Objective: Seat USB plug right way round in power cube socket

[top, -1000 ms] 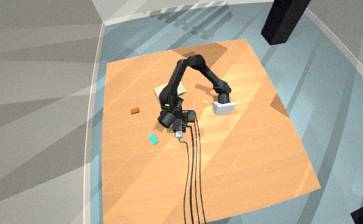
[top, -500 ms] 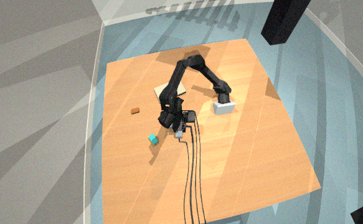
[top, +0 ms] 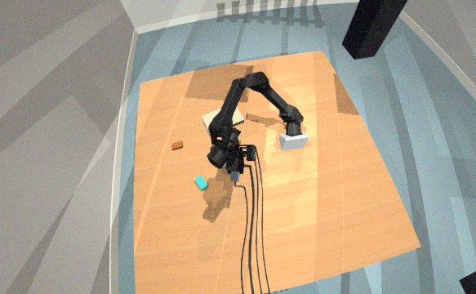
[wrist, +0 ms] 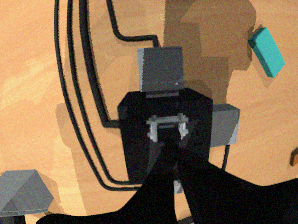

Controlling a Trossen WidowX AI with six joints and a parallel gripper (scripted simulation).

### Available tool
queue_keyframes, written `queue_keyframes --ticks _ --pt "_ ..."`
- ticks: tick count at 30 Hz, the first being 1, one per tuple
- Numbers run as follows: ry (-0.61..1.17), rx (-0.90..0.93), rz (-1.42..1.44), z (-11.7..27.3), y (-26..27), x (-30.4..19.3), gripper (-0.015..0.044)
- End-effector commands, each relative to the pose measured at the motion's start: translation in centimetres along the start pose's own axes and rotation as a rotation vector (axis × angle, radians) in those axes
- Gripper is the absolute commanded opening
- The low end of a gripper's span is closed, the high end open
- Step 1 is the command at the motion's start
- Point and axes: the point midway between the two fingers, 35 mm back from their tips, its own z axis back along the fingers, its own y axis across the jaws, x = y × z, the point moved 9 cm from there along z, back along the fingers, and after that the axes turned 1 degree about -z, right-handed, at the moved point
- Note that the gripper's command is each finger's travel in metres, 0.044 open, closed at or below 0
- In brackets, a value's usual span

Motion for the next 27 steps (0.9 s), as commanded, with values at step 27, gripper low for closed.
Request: queue_keyframes --ticks 27 --pt "0.0 0.0 0.0 0.9 0.0 0.01 0.0"
